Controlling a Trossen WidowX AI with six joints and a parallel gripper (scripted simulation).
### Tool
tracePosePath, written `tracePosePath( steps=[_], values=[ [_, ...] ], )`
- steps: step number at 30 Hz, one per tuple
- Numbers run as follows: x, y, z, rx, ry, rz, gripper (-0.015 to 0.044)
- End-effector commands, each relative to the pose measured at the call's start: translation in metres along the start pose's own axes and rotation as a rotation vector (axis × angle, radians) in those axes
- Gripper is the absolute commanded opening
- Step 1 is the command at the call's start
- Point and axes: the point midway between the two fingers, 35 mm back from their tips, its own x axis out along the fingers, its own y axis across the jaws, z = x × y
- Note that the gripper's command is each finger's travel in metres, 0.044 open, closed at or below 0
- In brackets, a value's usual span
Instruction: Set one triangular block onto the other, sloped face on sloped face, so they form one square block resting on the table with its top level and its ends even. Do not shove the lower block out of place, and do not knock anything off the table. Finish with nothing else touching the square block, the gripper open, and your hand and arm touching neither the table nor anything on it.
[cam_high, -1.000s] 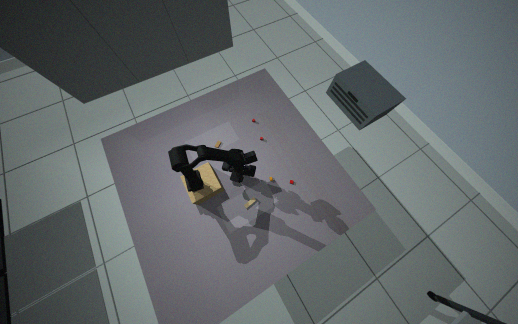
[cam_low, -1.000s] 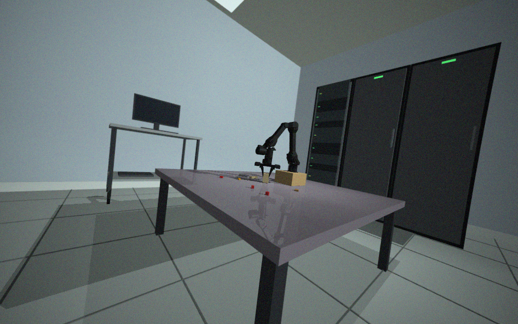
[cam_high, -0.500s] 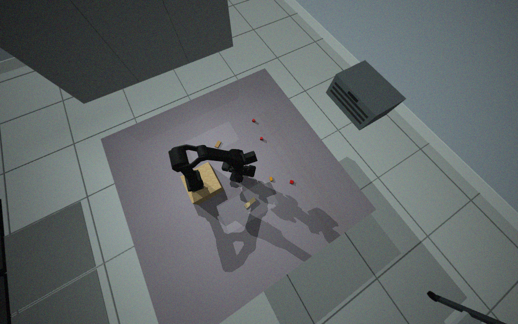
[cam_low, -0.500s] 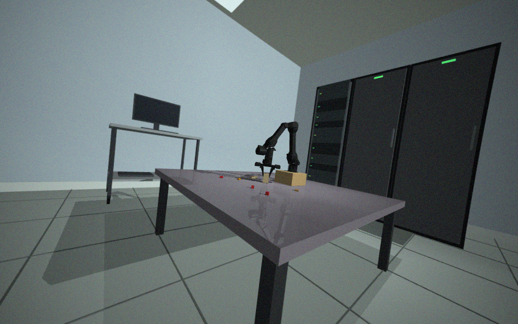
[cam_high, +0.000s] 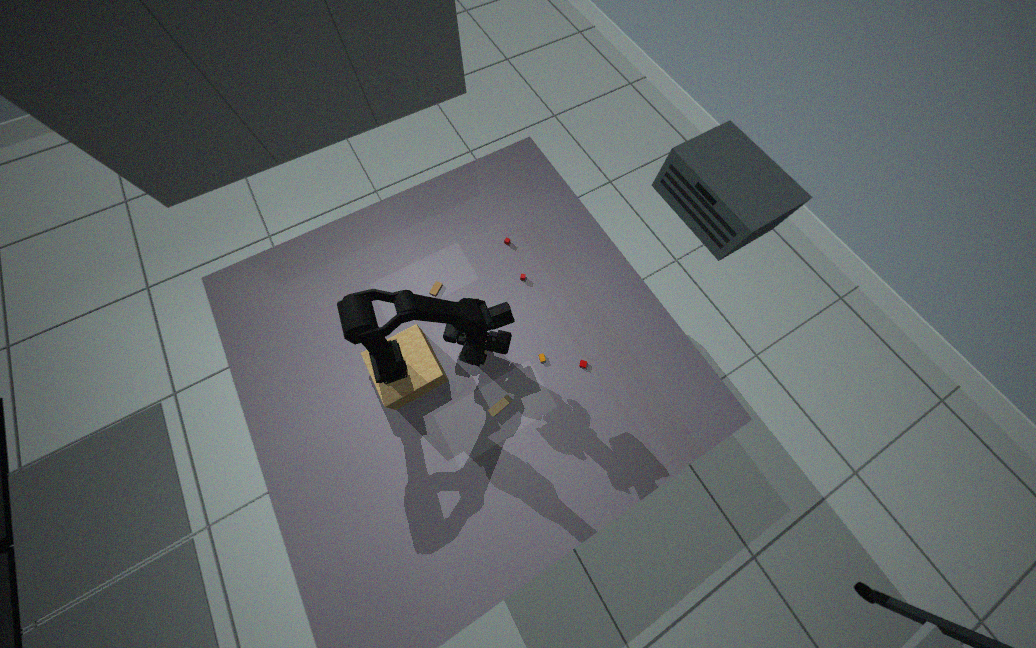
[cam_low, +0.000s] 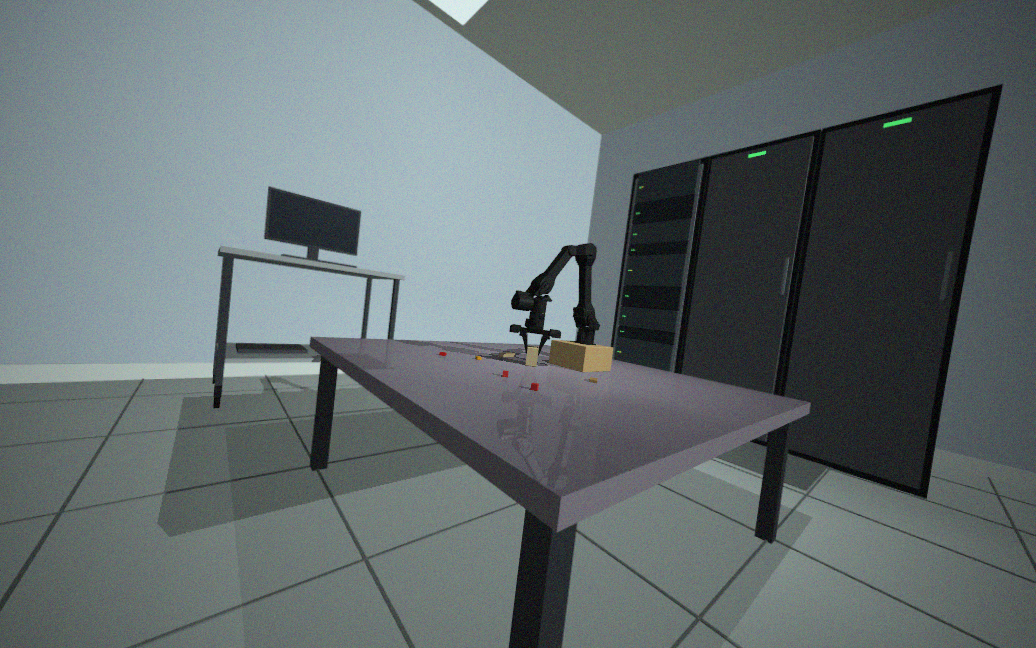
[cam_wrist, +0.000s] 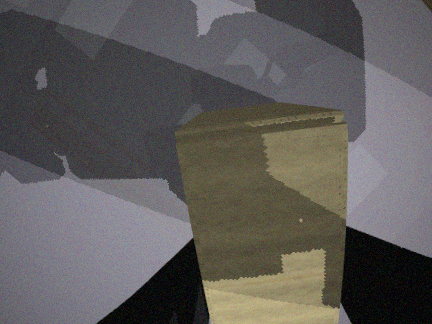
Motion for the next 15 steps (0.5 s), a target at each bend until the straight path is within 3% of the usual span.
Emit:
tracePosePath(
  steps=[1,15],
  values=[
    [0.0013,-0.0011,0.0009,-0.004,-0.003,-0.003,0.0],
    [0.0033,-0.0012,0.0017,-0.004,-0.004,-0.001,0.0]
  ],
)
